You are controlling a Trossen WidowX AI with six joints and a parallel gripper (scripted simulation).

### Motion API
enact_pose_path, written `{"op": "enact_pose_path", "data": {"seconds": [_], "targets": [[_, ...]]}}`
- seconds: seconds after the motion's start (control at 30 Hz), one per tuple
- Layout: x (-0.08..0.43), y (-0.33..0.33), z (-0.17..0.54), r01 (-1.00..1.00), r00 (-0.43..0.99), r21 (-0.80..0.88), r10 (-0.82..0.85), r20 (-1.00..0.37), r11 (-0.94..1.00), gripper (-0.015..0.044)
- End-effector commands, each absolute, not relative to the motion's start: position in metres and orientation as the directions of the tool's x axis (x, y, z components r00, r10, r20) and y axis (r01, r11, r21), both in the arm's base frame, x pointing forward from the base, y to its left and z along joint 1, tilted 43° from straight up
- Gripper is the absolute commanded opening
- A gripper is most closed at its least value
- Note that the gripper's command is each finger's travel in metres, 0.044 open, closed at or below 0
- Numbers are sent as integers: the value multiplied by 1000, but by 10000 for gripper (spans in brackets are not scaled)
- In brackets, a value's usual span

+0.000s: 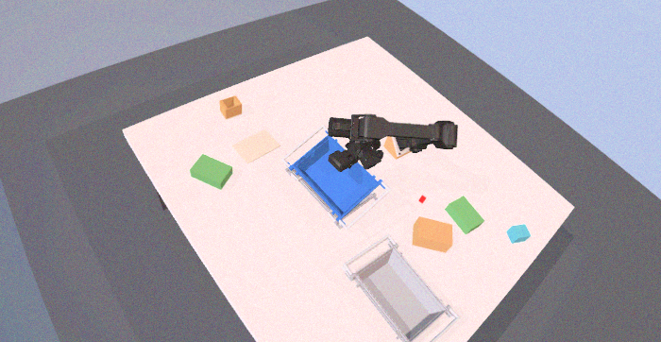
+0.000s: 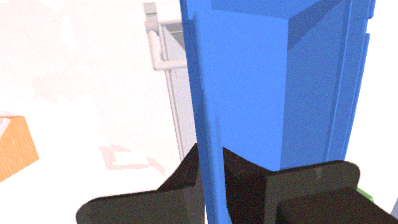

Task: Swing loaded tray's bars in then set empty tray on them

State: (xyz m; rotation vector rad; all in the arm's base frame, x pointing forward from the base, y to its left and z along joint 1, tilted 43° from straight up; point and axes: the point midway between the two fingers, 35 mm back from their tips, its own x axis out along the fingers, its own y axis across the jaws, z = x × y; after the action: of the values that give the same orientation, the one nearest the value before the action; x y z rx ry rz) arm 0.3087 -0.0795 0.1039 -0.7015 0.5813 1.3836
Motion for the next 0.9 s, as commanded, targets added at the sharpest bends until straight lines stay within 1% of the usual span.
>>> {"op": "enact_pose_path", "data": {"seconds": [0.0,0.87], "targets": [[305,-77,100,-995,96,-97,671,-735,36,0],[299,-71,87,-995,96,-97,671,-735,36,0]]}}
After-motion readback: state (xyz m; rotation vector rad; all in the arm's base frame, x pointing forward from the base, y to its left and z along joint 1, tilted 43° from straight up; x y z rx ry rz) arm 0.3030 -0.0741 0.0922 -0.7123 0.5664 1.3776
